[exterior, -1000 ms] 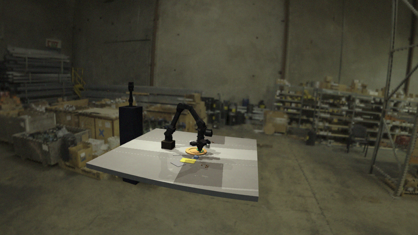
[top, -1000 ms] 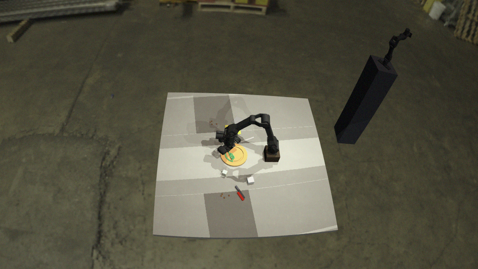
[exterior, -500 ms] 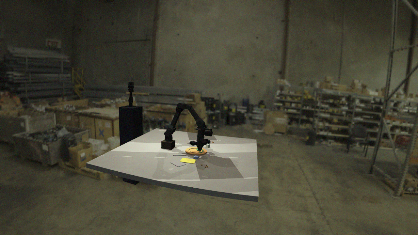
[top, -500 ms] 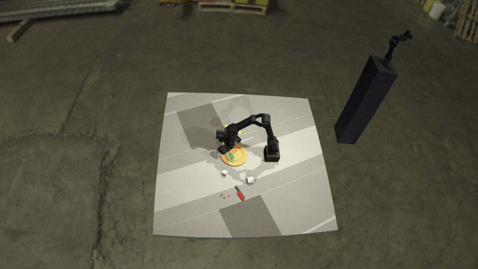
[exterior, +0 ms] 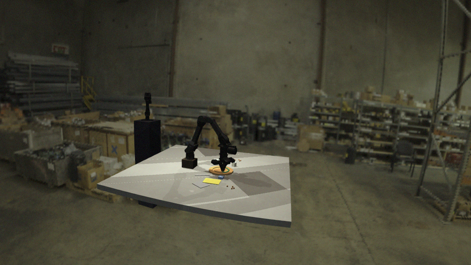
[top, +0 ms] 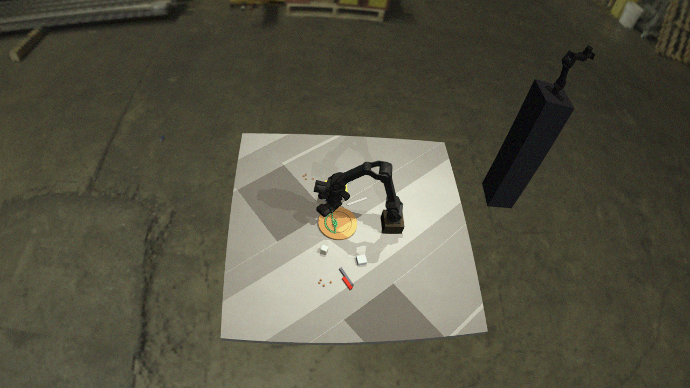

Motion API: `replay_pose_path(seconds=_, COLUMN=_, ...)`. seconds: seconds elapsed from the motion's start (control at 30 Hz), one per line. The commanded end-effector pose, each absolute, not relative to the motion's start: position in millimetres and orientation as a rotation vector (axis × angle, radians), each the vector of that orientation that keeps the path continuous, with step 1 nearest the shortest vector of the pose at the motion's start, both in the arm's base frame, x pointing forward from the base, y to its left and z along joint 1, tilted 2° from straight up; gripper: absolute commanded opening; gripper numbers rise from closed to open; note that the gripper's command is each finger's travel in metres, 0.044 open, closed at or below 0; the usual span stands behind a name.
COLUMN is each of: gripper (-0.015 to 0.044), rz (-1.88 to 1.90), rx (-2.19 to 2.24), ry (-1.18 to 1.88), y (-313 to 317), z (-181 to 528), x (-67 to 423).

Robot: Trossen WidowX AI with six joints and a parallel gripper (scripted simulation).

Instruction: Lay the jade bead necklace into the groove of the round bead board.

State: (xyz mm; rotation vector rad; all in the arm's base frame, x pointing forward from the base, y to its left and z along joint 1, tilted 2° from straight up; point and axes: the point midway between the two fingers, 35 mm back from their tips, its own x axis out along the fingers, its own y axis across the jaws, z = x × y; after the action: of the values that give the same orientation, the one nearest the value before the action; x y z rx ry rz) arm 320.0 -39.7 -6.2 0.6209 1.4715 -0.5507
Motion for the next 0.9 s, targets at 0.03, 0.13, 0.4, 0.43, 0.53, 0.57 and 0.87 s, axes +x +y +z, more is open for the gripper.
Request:
replay_pose_path(seconds=0.03, gripper=0.0000, rz=-0.548, rx=0.618, ry=1.476, y=-42.5, z=-7.5, x=316.6)
replay_pose_path(seconds=0.13, gripper=0.0000, rz=-0.548, rx=0.618, ry=1.476, y=-42.5, z=-8.6, x=316.7)
replay_pose_path(seconds=0.4, gripper=0.0000, rz=-0.548, rx=0.618, ry=1.476, y=-42.2, z=-15.3, x=316.8)
replay_pose_path(seconds=0.43, gripper=0.0000, rz=-0.548, rx=0.618, ry=1.476, y=-42.2, z=-15.3, x=316.8)
replay_pose_path(seconds=0.53, gripper=0.0000, rz=-0.548, rx=0.618, ry=1.476, y=-42.2, z=-15.3, x=316.8)
replay_pose_path(seconds=0.57, gripper=0.0000, rz=-0.548, rx=0.618, ry=1.476, y=-42.2, z=-15.3, x=316.8)
replay_pose_path(seconds=0.87, gripper=0.0079, rz=-0.549, rx=0.620, ry=1.466, y=-42.9, z=-12.3, x=319.3)
